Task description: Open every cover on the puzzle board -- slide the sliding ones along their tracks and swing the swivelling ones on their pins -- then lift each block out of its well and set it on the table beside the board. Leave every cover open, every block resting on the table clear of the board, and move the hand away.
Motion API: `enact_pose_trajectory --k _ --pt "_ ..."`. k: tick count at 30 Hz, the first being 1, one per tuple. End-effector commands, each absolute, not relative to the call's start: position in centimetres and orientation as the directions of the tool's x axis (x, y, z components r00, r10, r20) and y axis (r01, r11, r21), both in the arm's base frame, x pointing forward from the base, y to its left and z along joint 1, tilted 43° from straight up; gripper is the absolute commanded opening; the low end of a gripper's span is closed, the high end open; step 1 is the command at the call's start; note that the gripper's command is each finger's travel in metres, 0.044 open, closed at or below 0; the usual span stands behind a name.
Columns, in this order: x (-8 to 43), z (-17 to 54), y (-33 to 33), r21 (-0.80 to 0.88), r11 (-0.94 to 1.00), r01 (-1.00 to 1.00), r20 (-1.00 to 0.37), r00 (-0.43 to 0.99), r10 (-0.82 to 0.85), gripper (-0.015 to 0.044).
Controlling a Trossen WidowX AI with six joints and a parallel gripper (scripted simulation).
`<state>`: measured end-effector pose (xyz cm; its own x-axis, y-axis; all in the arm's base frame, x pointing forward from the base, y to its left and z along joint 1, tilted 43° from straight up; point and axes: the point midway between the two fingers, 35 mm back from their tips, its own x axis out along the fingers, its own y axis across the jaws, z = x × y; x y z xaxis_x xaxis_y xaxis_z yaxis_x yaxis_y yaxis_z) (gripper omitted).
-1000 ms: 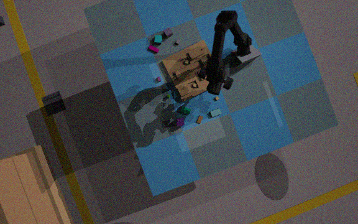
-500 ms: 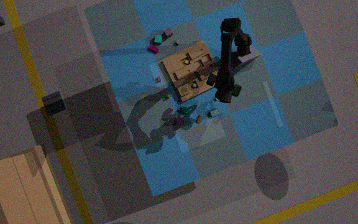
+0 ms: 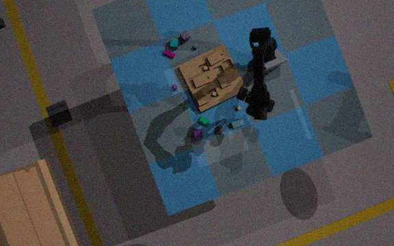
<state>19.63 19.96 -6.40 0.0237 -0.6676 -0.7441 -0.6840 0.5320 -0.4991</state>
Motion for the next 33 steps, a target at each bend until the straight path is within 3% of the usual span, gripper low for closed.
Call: enact_pose_trajectory --k 1,33 --pt "19.5 -6.9 20.0 -0.499 0.538 -0.679 -0.743 0.016 -0.669 0.008" --pt "19.9 -11.0 16.7 -0.5 0.538 -0.679 -0.743 0.017 -0.669 0.008"
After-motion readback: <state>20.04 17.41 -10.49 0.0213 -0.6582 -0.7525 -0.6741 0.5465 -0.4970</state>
